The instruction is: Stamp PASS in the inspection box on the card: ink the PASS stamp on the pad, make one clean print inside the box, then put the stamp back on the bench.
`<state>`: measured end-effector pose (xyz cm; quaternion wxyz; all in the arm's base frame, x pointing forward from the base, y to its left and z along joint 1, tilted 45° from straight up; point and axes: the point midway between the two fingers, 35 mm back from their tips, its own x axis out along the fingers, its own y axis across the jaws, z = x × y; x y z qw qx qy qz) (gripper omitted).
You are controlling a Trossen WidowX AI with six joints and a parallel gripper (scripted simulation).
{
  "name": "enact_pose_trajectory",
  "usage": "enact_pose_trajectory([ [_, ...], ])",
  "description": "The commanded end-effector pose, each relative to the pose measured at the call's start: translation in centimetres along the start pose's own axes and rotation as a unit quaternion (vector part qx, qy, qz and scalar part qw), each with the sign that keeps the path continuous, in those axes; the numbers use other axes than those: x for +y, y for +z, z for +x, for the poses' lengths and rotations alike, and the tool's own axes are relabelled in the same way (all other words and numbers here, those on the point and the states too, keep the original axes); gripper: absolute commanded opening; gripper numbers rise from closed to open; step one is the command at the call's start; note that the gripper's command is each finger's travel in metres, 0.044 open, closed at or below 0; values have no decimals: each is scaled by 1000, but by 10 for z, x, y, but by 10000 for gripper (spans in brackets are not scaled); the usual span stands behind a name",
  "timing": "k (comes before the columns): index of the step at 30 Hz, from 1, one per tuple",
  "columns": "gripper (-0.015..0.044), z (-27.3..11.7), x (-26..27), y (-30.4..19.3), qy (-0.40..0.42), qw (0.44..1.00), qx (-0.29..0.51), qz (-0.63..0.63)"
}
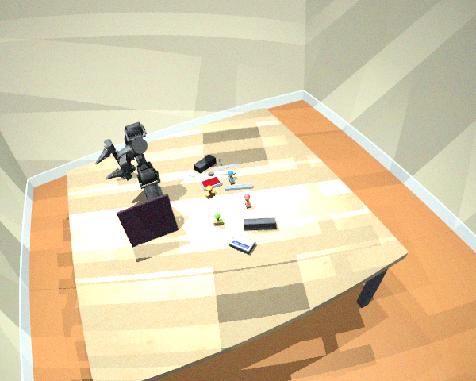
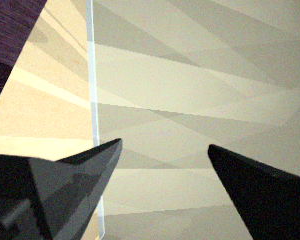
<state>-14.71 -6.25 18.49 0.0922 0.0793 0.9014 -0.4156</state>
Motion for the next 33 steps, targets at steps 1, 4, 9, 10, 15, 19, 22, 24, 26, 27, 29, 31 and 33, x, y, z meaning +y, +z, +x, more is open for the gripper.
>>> enact_pose_trajectory([
  [1,374,-1,-2,1,-1,1000,-5,3],
  [4,295,-12,-13,25,6,998,-62,9],
  [9,213,-35,-3,79,83,983,-148,-67],
  [10,213,-41,1,90,98,978,-164,-83],
  [15,213,-85,30,147,183,933,-252,-181],
  [19,213,-127,64,184,249,880,-310,-261],
  [22,213,-160,94,205,297,831,-345,-319],
  [24,213,-182,116,216,329,796,-364,-356],
  [26,213,-203,140,224,361,758,-378,-390],
  [27,213,-213,152,227,377,739,-384,-406],
  [29,213,-232,177,232,408,698,-393,-437],
  [31,213,-250,201,235,437,659,-399,-464],
  [33,213,-265,224,237,463,622,-402,-486],
])
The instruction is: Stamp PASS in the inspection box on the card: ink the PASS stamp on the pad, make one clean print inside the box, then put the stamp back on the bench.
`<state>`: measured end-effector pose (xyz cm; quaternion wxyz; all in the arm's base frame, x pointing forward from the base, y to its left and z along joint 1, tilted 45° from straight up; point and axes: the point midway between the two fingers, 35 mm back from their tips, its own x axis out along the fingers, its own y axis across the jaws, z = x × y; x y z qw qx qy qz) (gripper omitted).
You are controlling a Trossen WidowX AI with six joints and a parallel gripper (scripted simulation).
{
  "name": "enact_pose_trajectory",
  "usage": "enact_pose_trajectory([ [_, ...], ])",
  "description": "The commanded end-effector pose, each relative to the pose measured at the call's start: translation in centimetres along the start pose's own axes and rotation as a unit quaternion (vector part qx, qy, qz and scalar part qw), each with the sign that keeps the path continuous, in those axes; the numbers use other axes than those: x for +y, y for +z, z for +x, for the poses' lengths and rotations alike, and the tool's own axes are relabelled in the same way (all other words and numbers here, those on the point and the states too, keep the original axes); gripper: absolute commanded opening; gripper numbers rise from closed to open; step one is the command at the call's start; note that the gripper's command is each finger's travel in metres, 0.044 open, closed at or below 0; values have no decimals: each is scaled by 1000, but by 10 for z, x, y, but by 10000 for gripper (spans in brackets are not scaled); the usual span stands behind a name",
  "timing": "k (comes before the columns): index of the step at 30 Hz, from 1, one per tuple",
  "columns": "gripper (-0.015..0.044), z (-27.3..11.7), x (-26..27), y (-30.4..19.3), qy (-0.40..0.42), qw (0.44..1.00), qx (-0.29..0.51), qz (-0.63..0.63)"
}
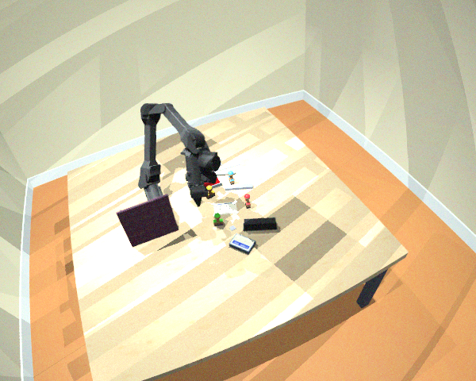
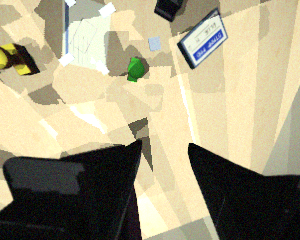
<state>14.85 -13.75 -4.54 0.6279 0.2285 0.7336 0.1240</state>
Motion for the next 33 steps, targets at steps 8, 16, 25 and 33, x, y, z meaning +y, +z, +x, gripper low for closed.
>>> enact_pose_trajectory([
  [8,213,55,26,67,136,986,-64,-75],
  [16,213,58,25,72,136,986,-64,-75],
  [25,213,72,28,75,136,986,-64,-75],
  [33,213,84,32,77,136,986,-65,-75],
])
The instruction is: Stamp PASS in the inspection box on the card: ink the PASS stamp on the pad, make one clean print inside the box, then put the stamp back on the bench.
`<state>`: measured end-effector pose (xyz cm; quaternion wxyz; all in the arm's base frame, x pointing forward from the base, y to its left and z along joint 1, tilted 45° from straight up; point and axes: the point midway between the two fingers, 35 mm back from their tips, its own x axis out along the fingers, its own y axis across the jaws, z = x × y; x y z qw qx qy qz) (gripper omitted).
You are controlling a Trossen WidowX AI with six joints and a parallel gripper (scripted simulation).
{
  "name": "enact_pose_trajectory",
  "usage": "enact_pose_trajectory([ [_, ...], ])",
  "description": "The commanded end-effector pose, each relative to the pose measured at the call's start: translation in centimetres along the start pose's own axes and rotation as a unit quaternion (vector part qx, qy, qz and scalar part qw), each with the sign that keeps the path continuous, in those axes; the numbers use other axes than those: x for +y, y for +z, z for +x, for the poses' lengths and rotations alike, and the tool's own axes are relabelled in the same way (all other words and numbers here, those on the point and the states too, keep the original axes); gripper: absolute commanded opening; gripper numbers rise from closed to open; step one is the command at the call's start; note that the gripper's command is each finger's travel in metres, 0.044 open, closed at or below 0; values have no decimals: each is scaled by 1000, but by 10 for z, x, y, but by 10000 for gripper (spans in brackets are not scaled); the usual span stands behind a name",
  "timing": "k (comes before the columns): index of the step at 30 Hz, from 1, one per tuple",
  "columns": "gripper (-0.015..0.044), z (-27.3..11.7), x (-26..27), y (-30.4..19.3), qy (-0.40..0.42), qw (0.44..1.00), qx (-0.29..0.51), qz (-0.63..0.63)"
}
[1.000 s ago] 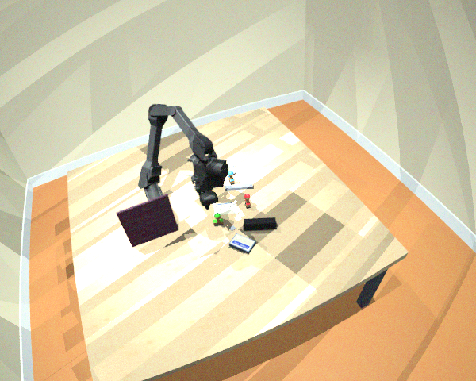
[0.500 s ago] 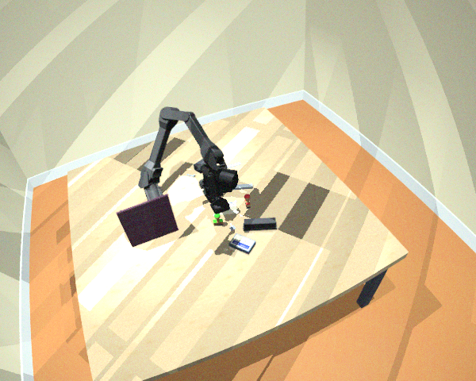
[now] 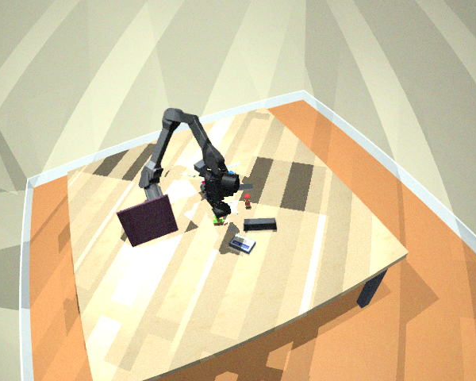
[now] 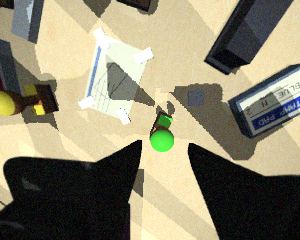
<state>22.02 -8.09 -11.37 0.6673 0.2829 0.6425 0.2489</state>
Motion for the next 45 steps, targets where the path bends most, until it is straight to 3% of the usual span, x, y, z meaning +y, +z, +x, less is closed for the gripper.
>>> enact_pose_trajectory([
  [1,213,7,0,0,1,1000,-1,3],
  [30,213,50,2,-3,3,1000,-1,2],
  [34,108,47,2,-2,2,1000,1,0],
  [43,48,47,2,-2,2,1000,1,0],
  [45,0,47,2,-2,2,1000,1,0],
])
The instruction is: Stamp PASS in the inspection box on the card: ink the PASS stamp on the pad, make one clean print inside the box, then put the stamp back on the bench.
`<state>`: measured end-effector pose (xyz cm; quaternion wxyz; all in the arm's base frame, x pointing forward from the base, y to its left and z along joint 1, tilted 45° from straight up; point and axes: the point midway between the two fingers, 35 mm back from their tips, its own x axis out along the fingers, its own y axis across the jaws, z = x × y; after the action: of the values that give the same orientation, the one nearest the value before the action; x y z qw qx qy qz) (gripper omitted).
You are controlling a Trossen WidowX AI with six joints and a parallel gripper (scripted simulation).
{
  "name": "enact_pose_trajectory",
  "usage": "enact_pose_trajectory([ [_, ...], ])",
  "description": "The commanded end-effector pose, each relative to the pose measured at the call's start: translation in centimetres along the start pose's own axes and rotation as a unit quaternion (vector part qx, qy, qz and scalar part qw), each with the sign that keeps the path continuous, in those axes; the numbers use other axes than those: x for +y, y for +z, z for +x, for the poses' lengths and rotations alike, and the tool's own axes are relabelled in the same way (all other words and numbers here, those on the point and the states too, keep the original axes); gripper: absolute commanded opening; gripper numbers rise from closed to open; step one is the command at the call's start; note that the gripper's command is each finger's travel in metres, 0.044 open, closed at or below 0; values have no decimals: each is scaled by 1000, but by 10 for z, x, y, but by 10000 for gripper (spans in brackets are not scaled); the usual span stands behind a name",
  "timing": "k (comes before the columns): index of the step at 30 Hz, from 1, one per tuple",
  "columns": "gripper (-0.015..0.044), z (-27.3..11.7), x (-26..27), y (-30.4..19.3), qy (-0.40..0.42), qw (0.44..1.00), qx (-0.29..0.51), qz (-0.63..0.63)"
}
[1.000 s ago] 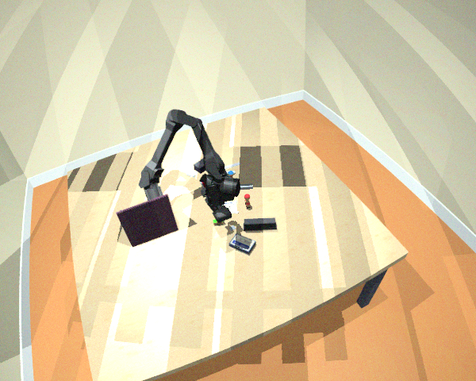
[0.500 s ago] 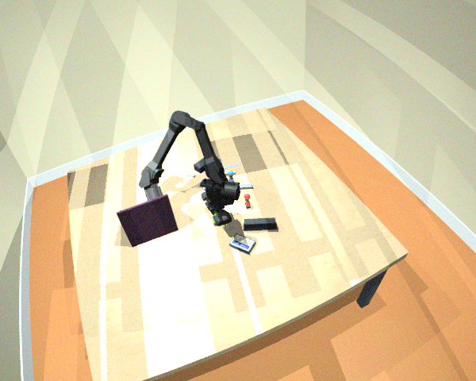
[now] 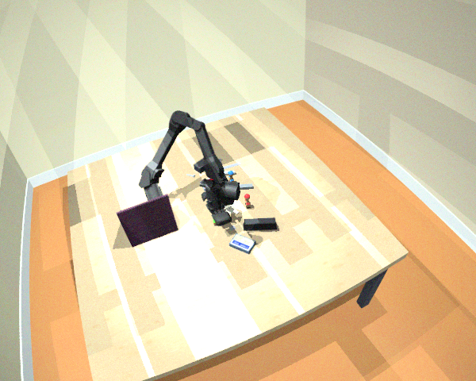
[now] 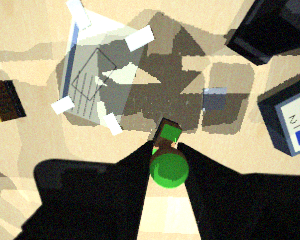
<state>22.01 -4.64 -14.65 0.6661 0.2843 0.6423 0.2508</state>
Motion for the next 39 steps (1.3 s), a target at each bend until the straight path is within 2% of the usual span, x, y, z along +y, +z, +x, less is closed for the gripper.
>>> enact_pose_trajectory([
  [1,0,-1,0,0,0,1000,0,0],
  [39,0,-19,-1,2,-2,1000,0,0],
])
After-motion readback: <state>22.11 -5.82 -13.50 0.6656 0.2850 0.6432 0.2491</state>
